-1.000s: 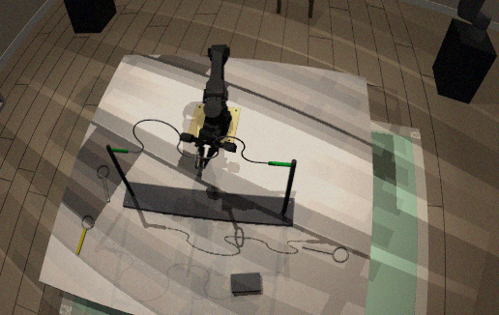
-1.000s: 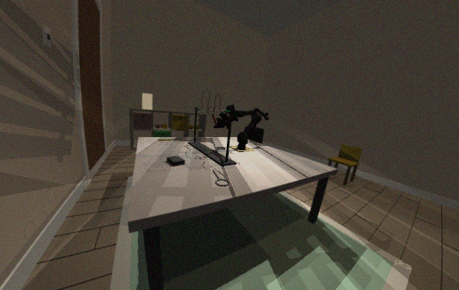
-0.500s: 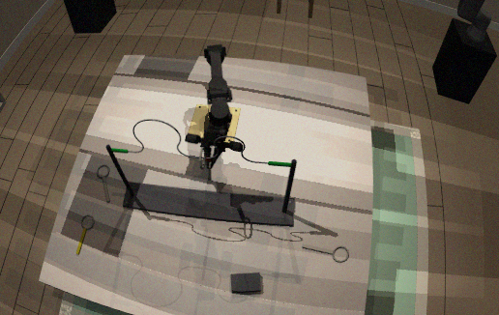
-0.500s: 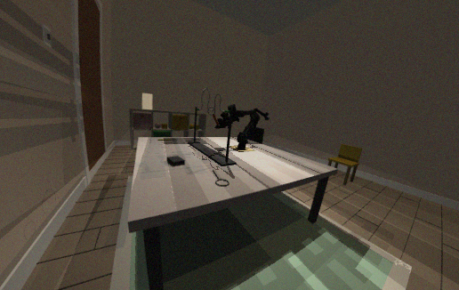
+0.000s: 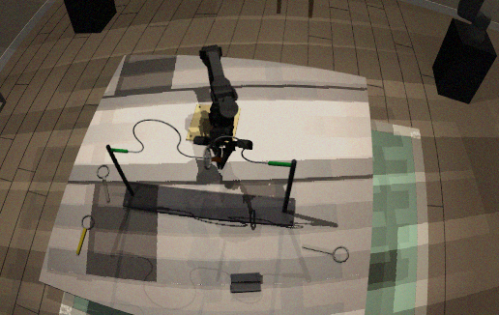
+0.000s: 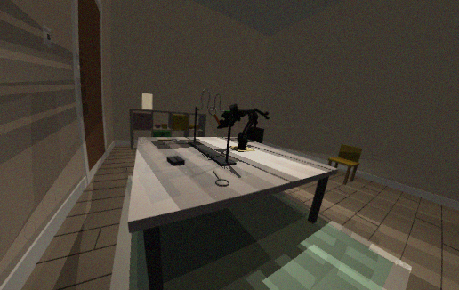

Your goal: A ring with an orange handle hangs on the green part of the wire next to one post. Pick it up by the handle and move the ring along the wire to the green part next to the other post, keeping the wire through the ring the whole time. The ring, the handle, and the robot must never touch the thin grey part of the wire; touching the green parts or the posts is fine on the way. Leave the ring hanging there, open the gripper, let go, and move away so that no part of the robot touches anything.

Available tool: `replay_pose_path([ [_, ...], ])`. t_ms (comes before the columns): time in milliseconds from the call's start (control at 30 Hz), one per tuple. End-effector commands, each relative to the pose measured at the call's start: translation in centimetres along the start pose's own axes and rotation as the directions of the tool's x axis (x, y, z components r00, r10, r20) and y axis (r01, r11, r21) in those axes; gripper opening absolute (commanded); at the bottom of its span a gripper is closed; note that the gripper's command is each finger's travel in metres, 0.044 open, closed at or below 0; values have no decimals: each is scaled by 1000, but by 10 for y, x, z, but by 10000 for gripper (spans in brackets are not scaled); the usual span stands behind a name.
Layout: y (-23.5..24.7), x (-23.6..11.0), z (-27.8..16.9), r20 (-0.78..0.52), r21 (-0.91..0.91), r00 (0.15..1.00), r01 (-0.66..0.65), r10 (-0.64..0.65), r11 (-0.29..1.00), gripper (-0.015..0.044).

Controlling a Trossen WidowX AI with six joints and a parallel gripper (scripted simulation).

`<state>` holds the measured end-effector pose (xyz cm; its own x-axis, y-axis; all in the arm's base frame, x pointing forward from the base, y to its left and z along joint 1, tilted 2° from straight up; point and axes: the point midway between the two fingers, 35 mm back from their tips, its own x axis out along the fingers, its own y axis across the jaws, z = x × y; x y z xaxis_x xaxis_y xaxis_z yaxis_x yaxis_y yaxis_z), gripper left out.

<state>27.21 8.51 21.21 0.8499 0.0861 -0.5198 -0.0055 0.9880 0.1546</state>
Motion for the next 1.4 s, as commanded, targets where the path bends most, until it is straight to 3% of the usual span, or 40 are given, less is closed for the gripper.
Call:
replay_pose_path([
  [0, 11, -2, 2, -3, 53, 1000, -31, 31, 998, -150],
  [633, 74, -19, 19, 5, 422, 969, -227, 249, 878, -150],
  [1367, 127, -55, 69, 123, 773, 873, -382, 471, 507, -150],
])
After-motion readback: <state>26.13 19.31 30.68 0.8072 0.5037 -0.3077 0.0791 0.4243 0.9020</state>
